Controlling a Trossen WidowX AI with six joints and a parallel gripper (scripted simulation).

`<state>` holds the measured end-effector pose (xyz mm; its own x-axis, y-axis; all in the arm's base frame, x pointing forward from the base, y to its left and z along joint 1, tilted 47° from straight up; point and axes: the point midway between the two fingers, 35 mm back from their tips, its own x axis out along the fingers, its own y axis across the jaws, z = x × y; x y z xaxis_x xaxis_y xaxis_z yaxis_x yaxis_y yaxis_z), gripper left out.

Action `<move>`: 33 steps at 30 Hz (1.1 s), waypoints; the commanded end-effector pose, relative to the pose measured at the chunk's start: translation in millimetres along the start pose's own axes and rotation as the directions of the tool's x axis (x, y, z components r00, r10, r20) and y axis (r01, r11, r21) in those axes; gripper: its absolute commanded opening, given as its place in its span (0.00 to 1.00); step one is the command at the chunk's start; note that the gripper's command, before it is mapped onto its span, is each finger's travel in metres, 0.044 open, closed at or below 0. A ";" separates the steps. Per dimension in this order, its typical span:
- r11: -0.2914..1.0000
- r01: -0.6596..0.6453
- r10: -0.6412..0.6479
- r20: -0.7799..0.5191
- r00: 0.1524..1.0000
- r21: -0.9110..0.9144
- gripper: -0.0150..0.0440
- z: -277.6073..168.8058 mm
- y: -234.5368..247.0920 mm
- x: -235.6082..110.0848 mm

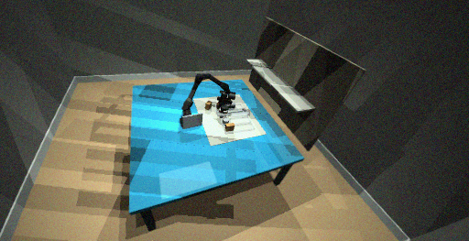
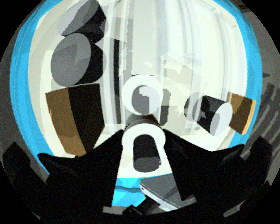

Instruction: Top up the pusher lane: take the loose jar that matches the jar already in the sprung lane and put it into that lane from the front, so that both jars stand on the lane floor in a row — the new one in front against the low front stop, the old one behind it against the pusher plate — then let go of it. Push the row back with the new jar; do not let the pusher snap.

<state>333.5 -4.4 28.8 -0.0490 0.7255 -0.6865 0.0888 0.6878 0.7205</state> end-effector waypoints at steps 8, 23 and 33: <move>1.000 -0.008 0.008 0.019 1.000 -0.010 0.25 6.0 2.4 -1.6; 1.000 -0.008 0.008 0.019 1.000 -0.010 0.25 6.2 2.4 4.1; 1.000 -0.008 0.008 0.019 1.000 -0.010 0.25 6.2 2.4 8.1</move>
<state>336.1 -0.3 24.7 -0.0402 0.7261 -0.6865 0.0897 0.6869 0.7212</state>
